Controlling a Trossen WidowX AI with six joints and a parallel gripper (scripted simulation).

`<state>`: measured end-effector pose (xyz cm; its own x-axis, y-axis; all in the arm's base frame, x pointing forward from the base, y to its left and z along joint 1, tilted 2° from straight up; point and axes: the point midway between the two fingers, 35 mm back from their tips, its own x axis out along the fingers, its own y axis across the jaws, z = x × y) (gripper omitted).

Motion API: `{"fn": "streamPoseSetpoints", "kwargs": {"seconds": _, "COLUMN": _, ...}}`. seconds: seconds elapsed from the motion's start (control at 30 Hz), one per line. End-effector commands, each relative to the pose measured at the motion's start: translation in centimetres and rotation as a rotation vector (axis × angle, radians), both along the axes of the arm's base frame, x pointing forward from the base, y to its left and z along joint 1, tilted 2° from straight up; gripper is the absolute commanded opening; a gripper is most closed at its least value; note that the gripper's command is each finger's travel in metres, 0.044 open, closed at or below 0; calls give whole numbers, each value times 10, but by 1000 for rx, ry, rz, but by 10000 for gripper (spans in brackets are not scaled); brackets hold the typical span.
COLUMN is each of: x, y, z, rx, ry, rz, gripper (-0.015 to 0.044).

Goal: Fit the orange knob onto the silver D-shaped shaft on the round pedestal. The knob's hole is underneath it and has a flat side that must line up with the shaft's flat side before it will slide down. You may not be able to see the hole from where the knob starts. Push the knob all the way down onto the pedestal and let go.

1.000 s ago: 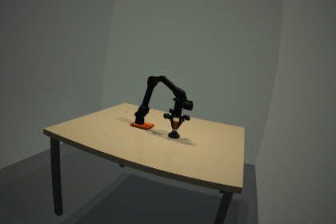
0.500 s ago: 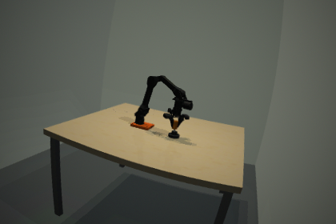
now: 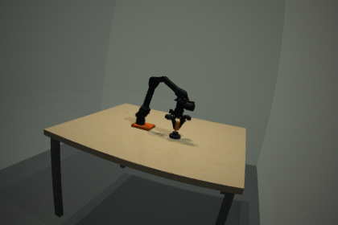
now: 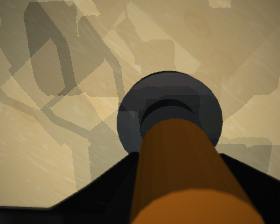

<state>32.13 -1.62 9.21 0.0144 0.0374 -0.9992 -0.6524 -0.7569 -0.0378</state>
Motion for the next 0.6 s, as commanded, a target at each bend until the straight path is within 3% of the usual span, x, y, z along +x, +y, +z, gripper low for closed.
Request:
{"fn": "streamPoseSetpoints", "kwargs": {"seconds": 0.0, "x": 2, "y": 0, "z": -1, "rx": -3, "ry": -6, "rz": 7, "gripper": 0}}
{"fn": "streamPoseSetpoints", "kwargs": {"seconds": 0.57, "x": -1, "y": 0, "z": 3, "rx": -3, "ry": -6, "rz": 7, "gripper": 0}}
